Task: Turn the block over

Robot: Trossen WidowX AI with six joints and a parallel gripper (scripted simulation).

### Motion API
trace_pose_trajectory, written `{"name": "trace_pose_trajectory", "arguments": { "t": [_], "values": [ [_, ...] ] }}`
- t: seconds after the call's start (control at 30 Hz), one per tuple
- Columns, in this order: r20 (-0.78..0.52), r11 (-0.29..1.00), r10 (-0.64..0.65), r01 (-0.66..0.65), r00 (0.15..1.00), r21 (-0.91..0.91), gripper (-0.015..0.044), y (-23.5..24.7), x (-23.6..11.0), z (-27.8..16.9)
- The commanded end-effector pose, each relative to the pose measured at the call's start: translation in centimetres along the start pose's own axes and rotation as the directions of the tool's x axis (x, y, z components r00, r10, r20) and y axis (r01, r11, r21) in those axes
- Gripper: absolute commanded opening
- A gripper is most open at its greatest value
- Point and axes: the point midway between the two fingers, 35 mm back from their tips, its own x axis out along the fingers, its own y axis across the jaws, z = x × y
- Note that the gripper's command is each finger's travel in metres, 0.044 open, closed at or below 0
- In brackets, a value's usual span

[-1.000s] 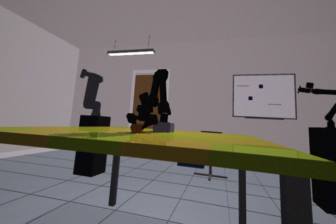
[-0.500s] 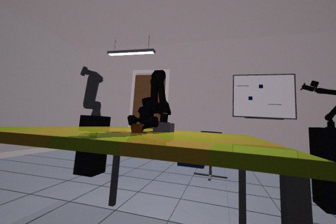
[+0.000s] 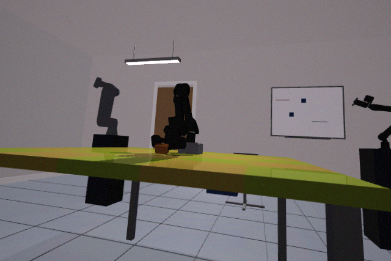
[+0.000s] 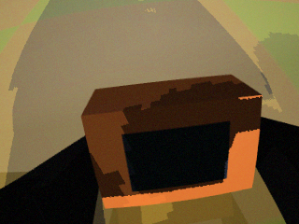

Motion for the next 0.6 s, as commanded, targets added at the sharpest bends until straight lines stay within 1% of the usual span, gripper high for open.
{"name": "trace_pose_trajectory", "arguments": {
  "t": [0.0,0.3,0.57],
  "values": [
    [0.010,1.000,0.005,-0.005,1.000,0.005,0.0000,0.09,-0.18,0.08],
    [0.010,1.000,0.005,-0.005,1.000,0.005,0.0000,0.09,-0.18,0.08],
    [0.010,1.000,0.005,-0.005,1.000,0.005,0.0210,0.09,-0.18,0.08]
  ]
}}
